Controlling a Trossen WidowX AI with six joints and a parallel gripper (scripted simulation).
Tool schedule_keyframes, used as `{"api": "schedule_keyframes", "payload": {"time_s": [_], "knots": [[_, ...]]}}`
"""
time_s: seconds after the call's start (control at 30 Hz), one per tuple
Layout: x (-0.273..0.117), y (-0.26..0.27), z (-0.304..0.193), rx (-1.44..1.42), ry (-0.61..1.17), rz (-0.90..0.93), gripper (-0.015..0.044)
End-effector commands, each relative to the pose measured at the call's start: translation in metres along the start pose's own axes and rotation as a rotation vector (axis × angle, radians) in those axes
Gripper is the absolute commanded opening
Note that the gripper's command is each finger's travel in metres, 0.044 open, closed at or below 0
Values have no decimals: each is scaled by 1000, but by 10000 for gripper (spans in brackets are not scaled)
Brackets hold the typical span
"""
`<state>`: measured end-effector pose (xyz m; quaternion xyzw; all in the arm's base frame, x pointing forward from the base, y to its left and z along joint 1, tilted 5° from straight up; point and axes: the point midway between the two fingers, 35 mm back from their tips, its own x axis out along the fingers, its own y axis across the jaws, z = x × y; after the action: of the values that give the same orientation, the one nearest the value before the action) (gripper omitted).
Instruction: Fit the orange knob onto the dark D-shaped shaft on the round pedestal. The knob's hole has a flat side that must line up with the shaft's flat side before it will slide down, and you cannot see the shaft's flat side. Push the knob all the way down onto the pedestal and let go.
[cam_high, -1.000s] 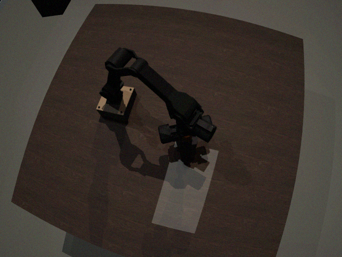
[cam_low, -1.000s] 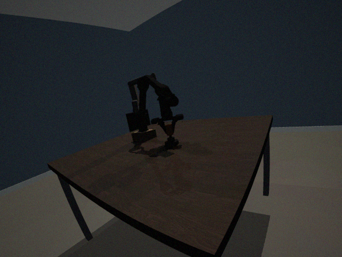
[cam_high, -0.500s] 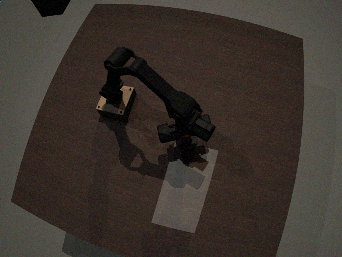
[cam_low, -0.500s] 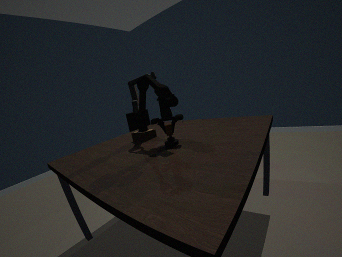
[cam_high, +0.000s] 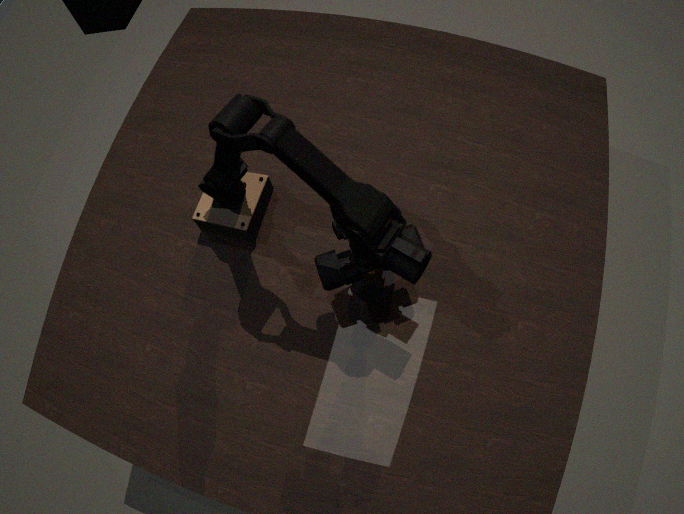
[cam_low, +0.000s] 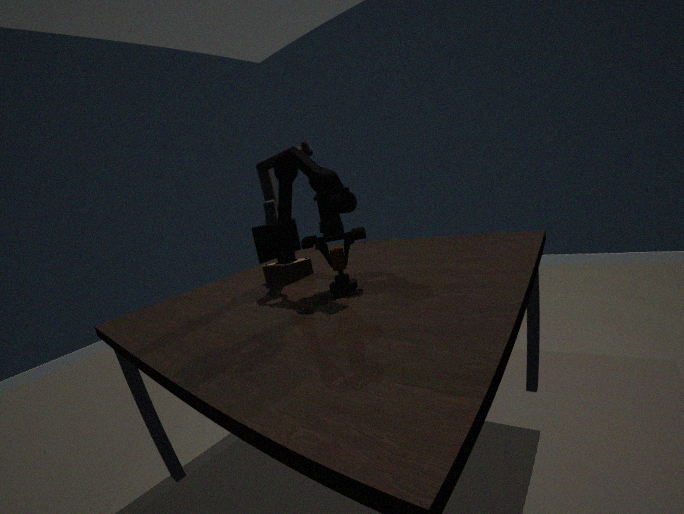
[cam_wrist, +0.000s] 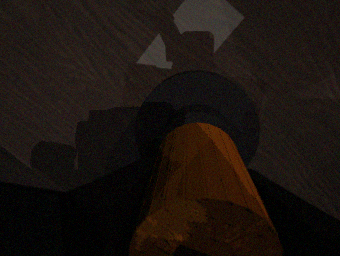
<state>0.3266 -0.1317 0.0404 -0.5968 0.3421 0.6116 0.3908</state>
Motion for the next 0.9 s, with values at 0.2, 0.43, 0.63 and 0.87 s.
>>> {"api": "schedule_keyframes", "payload": {"time_s": [0.2,0.43,0.63,0.87], "knots": [[0,-3,-4,-110,6,-3,0],[1,-2,-3,-110,6,-3,0],[1,-1,-1,-110,6,-3,0],[2,0,-1,-110,6,-3,0]]}}
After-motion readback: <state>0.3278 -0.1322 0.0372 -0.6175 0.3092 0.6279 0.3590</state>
